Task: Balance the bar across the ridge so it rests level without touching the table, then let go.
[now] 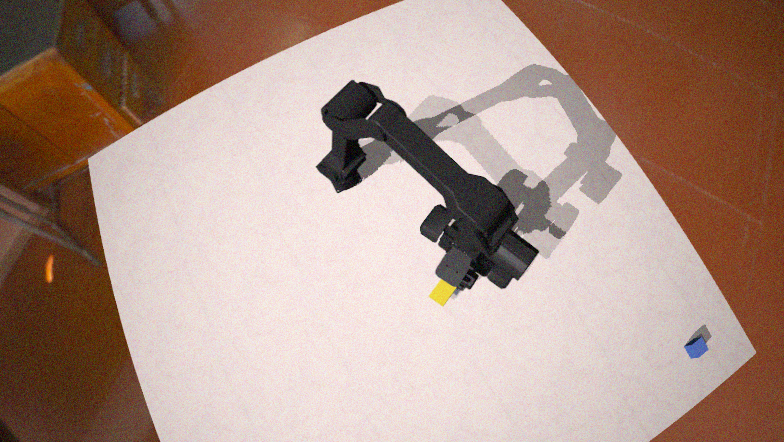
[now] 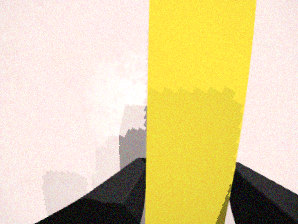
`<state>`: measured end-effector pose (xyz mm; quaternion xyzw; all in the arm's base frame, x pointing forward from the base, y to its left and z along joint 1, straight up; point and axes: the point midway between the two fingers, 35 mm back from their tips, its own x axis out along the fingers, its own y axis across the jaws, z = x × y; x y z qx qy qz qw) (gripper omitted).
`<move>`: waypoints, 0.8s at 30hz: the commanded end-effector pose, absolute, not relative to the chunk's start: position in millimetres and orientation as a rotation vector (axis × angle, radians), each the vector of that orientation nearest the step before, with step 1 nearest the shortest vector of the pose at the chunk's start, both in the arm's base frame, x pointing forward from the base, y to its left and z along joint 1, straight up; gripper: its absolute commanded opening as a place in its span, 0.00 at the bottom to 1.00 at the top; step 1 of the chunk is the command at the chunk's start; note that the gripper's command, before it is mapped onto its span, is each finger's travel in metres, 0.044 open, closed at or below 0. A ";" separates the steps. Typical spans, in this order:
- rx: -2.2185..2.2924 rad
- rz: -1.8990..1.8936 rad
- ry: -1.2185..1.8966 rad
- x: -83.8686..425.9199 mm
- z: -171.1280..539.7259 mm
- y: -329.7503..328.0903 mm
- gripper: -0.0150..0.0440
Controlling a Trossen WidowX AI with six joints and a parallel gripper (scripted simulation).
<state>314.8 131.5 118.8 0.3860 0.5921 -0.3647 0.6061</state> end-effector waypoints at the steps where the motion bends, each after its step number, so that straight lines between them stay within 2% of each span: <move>1: 0.892 -0.844 1.369 314.8 118.7 131.4 0.54; 24: 0.892 -0.844 1.369 314.8 118.7 131.4 0.57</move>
